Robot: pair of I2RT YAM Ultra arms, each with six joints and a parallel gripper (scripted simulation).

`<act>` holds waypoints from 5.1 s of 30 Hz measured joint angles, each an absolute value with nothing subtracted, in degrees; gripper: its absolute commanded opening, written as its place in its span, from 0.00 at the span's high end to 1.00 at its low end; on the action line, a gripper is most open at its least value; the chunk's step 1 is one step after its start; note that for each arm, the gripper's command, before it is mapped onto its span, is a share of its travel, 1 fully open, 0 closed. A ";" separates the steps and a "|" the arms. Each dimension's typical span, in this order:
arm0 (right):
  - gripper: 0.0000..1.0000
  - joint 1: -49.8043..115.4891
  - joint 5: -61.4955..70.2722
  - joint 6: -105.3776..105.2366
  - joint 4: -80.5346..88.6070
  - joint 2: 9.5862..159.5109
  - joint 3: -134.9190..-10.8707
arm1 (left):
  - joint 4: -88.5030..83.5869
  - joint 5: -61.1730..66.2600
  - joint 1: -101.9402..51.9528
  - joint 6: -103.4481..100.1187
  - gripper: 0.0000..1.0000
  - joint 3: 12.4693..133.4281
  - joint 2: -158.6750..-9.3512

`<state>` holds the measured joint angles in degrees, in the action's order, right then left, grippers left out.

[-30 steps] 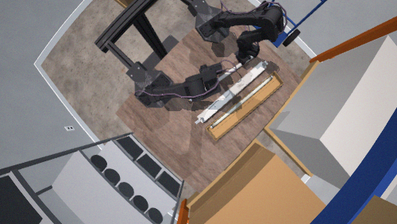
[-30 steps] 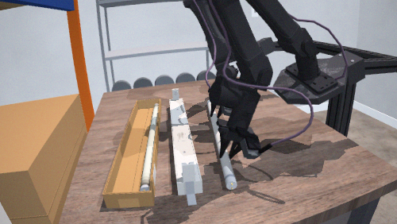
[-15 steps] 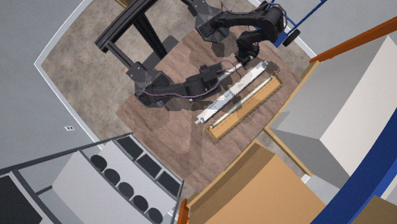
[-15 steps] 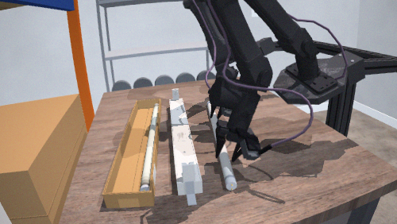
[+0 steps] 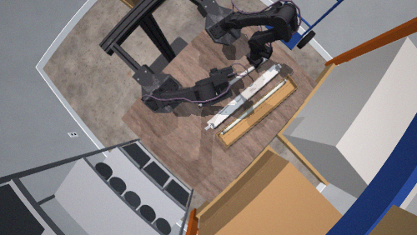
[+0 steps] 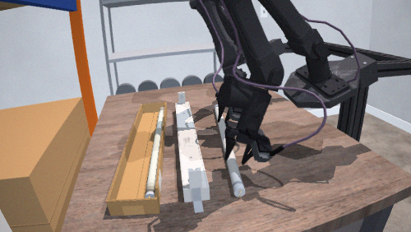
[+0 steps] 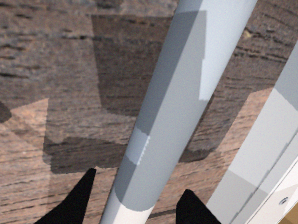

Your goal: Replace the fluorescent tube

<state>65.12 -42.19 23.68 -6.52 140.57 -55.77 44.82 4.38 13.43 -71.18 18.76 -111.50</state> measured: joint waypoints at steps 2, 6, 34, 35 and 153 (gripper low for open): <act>0.89 65.12 -42.19 23.68 -6.52 140.57 -55.77 | 43.70 4.49 13.54 -71.09 0.51 17.61 -109.01; 0.89 65.12 -42.19 23.68 -6.52 140.57 -55.77 | 42.54 4.56 13.72 -70.96 0.51 16.91 -106.02; 0.89 65.12 -42.19 23.68 -6.52 140.57 -55.77 | 31.90 3.49 12.16 -51.11 0.51 14.59 -95.85; 0.89 65.12 -42.19 23.68 -6.52 140.57 -55.77 | 31.27 3.20 11.92 -48.66 0.51 14.90 -95.85; 0.89 65.12 -42.19 23.70 -6.52 140.57 -55.77 | 6.46 -7.77 -1.54 95.37 0.89 36.97 -111.39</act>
<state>65.12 -42.19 23.70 -6.52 140.57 -55.77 6.46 -7.77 -1.54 95.37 36.97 -111.39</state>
